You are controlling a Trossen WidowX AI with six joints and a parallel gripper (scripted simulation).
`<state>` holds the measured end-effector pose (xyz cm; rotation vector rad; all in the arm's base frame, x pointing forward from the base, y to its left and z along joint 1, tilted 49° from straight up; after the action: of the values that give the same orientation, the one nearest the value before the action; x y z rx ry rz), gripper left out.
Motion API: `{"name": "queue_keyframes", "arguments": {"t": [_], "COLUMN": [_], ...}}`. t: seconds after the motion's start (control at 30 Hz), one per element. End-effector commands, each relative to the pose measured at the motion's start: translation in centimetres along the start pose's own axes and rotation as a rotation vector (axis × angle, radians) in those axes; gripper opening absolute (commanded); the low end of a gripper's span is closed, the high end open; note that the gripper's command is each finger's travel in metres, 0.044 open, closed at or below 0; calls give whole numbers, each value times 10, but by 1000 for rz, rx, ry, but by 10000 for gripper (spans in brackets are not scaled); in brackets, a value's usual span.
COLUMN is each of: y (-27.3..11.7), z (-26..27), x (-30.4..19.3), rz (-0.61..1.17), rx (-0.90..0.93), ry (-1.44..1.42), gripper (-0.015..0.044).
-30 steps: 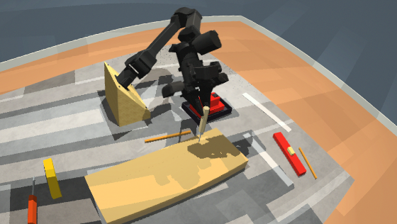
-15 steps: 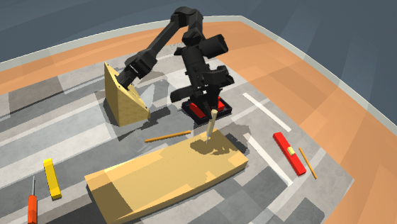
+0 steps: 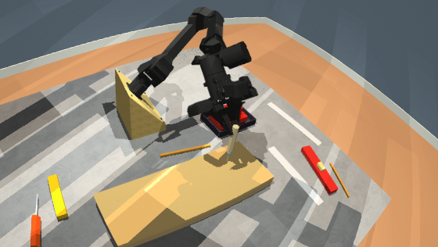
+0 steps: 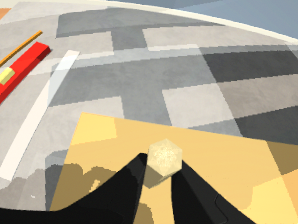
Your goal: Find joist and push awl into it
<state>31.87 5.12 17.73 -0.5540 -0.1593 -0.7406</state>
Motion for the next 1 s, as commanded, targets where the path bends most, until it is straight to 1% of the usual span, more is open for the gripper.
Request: {"name": "queue_keyframes", "arguments": {"t": [0.0, 0.97], "y": [2, 17], "z": [-1, -5], "x": [-1, -16], "rz": [-8, -9], "rx": [-5, -4], "ry": [3, 3], "gripper": [0, 0]}}
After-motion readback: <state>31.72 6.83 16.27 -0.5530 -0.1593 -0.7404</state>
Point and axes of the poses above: the point midway between the two fingers, 35 mm back from their tips, its own y axis out along the fingers, its own z axis across the jaws, x = y × z, the point moved 2 cm from there along -y, back along the fingers, and after that the axes turned 13 degrees about y, right-handed, at the moved point
